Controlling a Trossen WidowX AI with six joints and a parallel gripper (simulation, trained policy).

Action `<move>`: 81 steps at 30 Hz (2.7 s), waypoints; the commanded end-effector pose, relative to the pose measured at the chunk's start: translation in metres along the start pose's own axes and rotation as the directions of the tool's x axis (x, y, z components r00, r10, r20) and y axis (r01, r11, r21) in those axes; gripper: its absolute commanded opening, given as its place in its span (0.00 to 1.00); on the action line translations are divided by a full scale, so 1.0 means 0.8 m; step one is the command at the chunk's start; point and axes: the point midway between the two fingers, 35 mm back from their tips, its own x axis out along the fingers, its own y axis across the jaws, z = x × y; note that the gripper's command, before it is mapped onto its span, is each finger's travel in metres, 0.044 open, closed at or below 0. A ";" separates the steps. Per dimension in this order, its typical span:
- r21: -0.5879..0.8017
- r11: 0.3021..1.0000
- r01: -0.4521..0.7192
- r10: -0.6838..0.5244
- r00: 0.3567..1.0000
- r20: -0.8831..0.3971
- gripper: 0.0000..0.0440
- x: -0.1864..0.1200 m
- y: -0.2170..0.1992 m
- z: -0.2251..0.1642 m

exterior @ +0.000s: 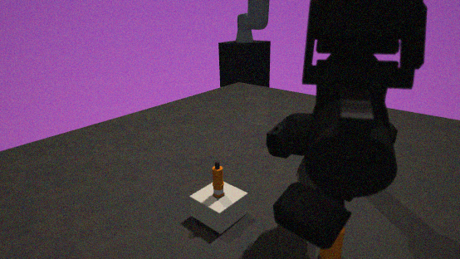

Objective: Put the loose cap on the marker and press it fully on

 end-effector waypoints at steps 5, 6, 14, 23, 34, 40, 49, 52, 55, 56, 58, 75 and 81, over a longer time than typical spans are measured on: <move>-0.034 0.999 0.012 -0.012 1.000 0.013 0.64 0.029 0.004 -0.002; -0.038 0.999 0.013 -0.013 1.000 0.014 0.64 0.032 0.005 -0.003; -0.075 0.997 0.015 -0.013 1.000 0.024 0.61 0.056 0.007 -0.004; -0.109 0.994 -0.001 0.005 0.999 0.038 0.44 0.069 0.007 -0.004; -0.117 0.987 -0.112 0.115 0.993 0.021 0.21 0.028 0.019 0.003; -0.104 0.981 -0.163 0.165 0.986 0.007 0.23 -0.001 0.025 0.011; -0.057 0.977 -0.207 0.207 0.978 -0.018 0.23 -0.035 0.034 0.039; -0.037 0.976 -0.214 0.213 0.977 -0.027 0.22 -0.044 0.037 0.051; -0.018 0.976 -0.217 0.217 0.976 -0.035 0.21 -0.051 0.038 0.064; -0.011 0.976 -0.218 0.217 0.975 -0.038 0.21 -0.053 0.039 0.068; 0.002 0.976 -0.217 0.217 0.975 -0.042 0.20 -0.057 0.039 0.076; 0.124 0.974 -0.187 0.195 0.979 -0.055 0.13 -0.073 0.031 0.158; 0.173 0.969 -0.177 0.190 0.980 -0.059 0.10 -0.075 0.024 0.192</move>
